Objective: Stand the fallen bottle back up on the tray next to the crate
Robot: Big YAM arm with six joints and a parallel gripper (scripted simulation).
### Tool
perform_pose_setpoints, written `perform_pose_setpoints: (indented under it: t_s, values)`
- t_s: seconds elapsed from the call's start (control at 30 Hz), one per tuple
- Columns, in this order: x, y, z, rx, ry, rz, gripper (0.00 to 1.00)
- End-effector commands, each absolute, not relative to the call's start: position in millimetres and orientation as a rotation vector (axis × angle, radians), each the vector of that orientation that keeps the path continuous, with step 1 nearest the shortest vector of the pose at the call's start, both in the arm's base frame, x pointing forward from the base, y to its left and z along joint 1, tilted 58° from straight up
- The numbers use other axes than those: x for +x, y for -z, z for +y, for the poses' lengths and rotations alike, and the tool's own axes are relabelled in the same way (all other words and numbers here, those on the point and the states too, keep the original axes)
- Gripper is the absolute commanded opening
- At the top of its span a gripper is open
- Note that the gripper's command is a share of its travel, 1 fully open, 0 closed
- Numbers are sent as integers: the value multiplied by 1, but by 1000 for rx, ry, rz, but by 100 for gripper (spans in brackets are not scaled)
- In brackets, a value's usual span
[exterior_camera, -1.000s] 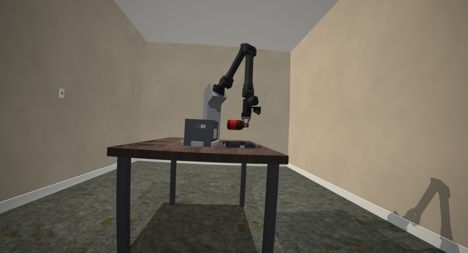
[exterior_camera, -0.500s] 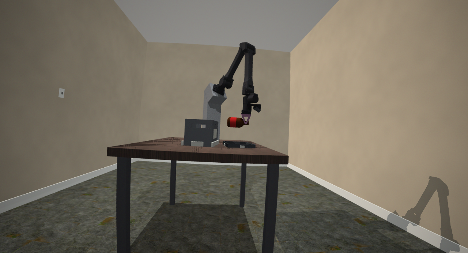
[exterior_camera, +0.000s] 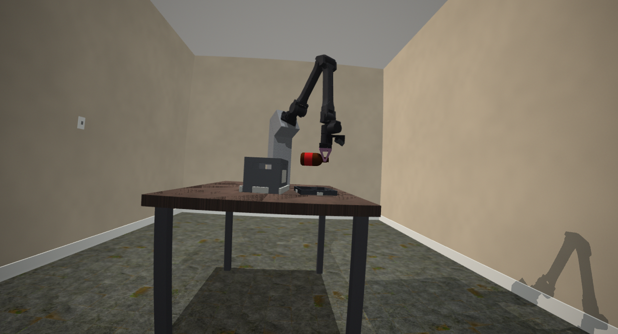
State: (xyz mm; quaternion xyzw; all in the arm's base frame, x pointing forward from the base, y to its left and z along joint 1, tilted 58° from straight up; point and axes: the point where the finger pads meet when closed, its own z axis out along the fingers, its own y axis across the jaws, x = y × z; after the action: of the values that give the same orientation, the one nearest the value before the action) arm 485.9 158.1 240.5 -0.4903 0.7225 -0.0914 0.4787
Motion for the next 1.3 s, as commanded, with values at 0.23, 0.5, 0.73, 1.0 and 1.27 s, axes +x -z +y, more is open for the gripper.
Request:
perform_pose_setpoints:
  t_s: [0.23, 0.5, 0.73, 1.0, 1.27]
  values:
    - [476, -252, 147, -1192, 244, 1756, 0]
    - [474, -253, 146, -1192, 244, 1756, 0]
    - [473, -254, 145, -1191, 244, 1756, 0]
    - [473, -254, 145, -1191, 244, 1756, 0]
    - [473, -254, 145, -1191, 245, 1755, 0]
